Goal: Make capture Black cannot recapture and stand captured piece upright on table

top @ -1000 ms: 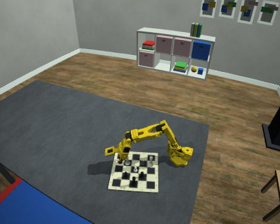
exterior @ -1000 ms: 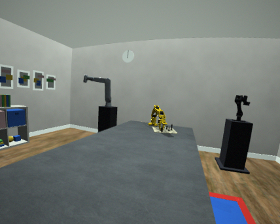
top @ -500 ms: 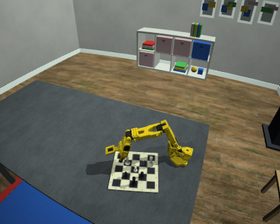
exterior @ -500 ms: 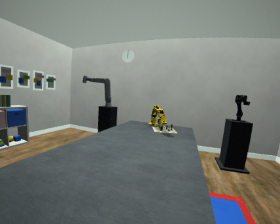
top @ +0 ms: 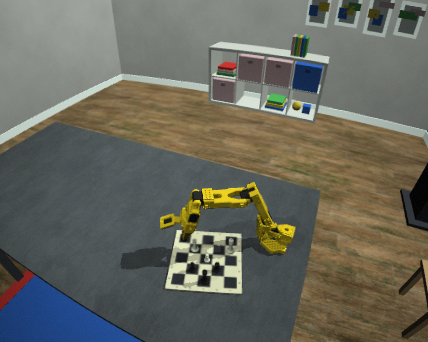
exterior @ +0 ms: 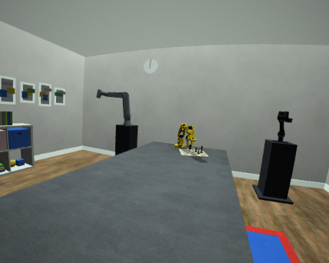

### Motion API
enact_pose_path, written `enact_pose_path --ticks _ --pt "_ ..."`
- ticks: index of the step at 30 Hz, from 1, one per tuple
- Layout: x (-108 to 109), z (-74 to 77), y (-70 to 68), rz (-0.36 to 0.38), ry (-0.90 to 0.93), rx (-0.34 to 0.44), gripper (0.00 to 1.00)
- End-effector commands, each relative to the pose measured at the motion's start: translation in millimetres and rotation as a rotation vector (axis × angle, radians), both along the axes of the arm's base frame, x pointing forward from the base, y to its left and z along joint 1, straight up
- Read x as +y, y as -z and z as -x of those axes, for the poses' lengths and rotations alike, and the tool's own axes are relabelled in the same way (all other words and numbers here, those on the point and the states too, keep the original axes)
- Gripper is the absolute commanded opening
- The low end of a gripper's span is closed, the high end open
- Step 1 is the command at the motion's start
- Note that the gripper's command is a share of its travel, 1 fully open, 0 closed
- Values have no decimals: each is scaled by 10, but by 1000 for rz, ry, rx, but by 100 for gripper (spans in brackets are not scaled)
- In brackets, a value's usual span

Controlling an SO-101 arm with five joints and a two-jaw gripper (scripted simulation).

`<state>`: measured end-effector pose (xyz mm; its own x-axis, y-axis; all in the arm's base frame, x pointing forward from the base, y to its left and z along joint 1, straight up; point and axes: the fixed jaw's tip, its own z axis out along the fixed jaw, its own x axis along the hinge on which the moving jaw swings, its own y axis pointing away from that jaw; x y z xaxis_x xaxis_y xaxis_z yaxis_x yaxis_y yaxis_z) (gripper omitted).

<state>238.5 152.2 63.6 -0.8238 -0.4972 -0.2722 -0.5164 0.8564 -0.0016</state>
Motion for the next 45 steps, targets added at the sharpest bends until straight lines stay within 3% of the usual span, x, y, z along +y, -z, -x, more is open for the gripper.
enact_pose_path --ticks 1,13,27,32,40,42,45 --pt "-15 -26 -167 -9 2 -16 0" --pt "-18 -21 -305 -8 2 -16 0" --pt "-61 0 -317 -8 12 -16 0" --pt "-232 90 -308 -7 50 -15 0" --pt "-724 346 -291 -3 193 -11 0" --pt "-724 346 -291 -3 193 -11 0" --pt "-924 449 -286 -2 269 -10 0"
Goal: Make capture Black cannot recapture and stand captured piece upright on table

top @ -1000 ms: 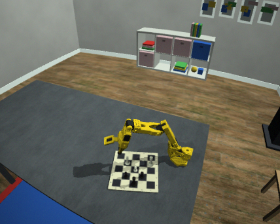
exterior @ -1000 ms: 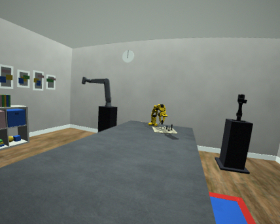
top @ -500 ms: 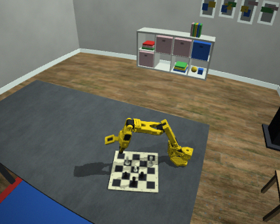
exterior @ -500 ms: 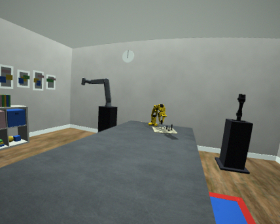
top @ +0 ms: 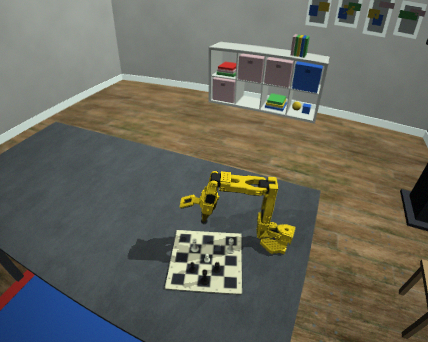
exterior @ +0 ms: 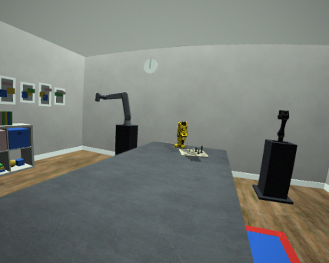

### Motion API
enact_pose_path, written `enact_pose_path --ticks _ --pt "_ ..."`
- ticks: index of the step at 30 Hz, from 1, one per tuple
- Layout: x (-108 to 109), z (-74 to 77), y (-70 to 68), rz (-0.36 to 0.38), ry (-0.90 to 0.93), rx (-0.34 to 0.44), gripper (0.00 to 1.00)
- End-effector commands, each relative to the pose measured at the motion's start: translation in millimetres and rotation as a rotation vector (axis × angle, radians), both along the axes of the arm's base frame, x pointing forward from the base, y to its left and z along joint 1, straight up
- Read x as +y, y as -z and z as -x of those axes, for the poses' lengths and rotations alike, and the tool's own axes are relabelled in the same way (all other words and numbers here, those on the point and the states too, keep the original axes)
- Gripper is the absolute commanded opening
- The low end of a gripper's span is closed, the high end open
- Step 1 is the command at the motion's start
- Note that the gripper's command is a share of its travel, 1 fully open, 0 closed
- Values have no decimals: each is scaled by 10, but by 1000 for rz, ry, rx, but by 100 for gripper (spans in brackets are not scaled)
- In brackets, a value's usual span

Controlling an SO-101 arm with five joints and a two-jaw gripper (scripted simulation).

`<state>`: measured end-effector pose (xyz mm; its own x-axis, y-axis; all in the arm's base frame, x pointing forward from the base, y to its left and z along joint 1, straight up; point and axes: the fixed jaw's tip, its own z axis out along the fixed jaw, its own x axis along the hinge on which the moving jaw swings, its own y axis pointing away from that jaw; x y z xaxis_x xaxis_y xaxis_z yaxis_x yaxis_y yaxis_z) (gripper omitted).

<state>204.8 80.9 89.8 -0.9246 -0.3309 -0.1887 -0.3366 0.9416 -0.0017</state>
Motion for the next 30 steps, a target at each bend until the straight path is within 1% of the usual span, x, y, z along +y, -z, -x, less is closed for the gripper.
enact_pose_path --ticks 1,6,11,21,30 --pt "-274 143 -24 -26 95 -91 0" --pt "-523 271 -19 -19 212 -91 0" --pt "-639 330 -17 -16 274 -91 0" --pt "-653 338 -17 -16 282 -91 0" --pt "-595 340 -29 -17 248 -91 0"
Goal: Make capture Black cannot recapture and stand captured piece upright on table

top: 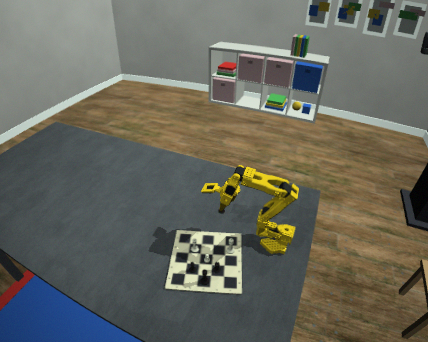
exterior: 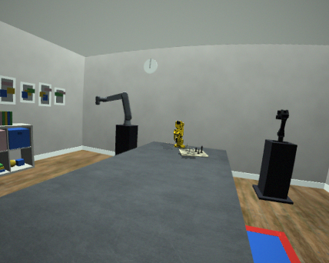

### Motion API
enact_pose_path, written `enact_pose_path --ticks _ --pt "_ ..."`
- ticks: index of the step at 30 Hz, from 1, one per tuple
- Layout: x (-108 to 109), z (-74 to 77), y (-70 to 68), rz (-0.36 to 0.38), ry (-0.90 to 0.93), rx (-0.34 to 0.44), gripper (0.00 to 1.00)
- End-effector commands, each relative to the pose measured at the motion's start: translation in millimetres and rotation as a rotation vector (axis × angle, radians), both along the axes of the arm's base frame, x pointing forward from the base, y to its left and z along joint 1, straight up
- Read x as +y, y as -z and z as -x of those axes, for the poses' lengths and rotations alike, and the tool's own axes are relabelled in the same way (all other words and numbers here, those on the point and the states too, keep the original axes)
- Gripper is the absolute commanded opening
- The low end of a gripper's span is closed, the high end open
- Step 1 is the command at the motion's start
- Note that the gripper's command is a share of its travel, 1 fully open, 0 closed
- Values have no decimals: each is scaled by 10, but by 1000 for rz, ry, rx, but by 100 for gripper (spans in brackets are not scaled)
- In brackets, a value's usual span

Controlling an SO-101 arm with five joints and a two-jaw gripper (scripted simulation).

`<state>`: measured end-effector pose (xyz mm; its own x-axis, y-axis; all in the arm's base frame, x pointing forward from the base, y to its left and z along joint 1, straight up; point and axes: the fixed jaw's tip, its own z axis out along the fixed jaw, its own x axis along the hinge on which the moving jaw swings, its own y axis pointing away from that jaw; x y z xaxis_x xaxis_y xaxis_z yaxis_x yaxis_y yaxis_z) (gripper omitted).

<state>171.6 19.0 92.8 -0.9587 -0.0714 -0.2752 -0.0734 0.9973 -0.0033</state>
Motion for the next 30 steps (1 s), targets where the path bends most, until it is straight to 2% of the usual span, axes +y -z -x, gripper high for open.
enact_pose_path --ticks 1,30 --pt "24 8 1 1 -21 -3 0" --pt "59 7 21 1 -41 -3 0"
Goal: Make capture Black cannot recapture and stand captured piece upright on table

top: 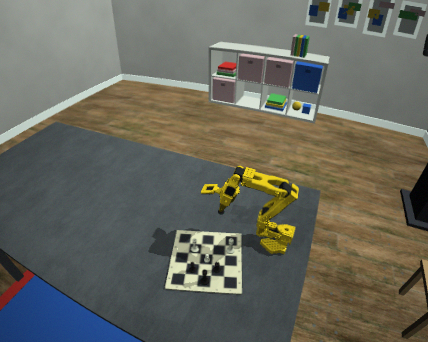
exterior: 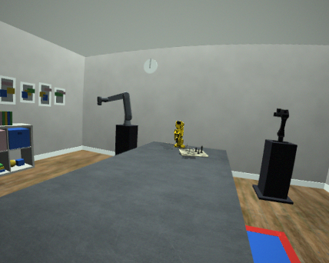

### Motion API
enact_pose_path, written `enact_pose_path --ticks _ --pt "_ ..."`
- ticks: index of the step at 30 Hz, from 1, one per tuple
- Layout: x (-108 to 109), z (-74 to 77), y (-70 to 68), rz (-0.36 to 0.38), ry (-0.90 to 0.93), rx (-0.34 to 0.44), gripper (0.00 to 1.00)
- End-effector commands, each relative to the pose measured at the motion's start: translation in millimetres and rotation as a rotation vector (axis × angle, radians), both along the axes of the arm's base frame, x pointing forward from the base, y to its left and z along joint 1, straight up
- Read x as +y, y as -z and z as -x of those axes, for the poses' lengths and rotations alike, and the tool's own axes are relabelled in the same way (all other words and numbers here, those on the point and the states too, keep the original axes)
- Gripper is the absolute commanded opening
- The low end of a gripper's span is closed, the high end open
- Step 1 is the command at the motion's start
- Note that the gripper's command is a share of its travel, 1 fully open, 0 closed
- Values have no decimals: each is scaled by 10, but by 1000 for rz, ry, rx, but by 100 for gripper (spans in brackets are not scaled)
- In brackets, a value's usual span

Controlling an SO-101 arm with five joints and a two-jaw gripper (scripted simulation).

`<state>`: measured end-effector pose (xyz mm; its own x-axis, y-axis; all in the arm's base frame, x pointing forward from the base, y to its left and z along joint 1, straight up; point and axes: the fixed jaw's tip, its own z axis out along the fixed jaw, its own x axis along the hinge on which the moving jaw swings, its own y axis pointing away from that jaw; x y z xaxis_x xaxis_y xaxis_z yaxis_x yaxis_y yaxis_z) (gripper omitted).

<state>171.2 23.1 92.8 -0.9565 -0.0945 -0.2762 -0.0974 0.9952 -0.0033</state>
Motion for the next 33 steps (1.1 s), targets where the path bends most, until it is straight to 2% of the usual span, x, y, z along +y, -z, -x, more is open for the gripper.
enact_pose_path --ticks 1,9,33 --pt "17 3 30 1 -17 -2 0" --pt "17 2 113 1 -17 -2 0" --pt "18 -6 575 1 -17 -2 0"
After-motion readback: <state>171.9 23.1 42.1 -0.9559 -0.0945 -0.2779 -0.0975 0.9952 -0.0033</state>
